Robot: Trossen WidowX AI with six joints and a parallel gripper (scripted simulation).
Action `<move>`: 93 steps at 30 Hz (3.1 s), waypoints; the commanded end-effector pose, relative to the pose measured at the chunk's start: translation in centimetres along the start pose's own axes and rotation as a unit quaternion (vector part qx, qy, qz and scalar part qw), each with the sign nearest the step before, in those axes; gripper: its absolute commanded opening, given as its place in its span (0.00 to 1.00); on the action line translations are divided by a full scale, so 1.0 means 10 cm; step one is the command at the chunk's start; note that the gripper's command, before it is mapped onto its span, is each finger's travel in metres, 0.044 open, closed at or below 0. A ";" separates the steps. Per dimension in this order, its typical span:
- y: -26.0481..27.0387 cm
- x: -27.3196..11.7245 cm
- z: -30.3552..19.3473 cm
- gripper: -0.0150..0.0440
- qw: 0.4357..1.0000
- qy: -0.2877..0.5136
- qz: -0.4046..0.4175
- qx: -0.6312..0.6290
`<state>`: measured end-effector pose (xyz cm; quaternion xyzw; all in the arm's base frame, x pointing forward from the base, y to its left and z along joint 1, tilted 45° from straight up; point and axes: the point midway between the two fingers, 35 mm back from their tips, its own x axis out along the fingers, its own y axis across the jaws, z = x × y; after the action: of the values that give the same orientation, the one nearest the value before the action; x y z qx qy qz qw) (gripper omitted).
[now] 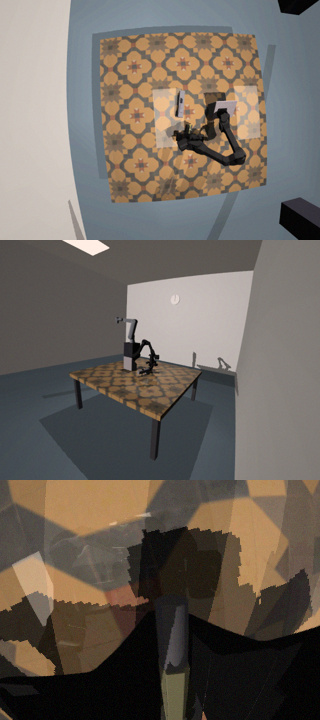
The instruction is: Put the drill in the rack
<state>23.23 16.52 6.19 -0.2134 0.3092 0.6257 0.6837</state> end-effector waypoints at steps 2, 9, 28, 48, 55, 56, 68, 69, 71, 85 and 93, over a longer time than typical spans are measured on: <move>0.01 0.07 -0.04 0.25 1.000 0.009 0.005 -0.005; 0.01 0.07 -0.04 0.25 1.000 0.009 0.005 -0.005; 0.00 0.00 0.00 0.48 1.000 0.000 0.000 0.000; 0.01 -0.31 -0.01 1.00 1.000 0.010 0.005 -0.005; 0.00 -0.58 -0.01 1.00 1.000 0.011 0.004 -0.005; 0.00 -0.61 -0.01 1.00 1.000 0.011 0.004 -0.005; -0.24 -0.90 0.07 1.00 0.996 0.046 -0.063 -0.039; -0.30 -0.97 0.09 1.00 0.994 0.054 -0.084 -0.048; -0.43 -1.10 0.16 1.00 0.987 0.070 -0.127 -0.065; -0.90 -2.46 0.88 1.00 0.877 0.124 -0.447 -0.125; -0.69 -3.37 1.39 1.00 0.777 0.112 -0.602 -0.144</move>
<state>32.52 1.95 34.21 -0.5130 0.1367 0.1668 0.8308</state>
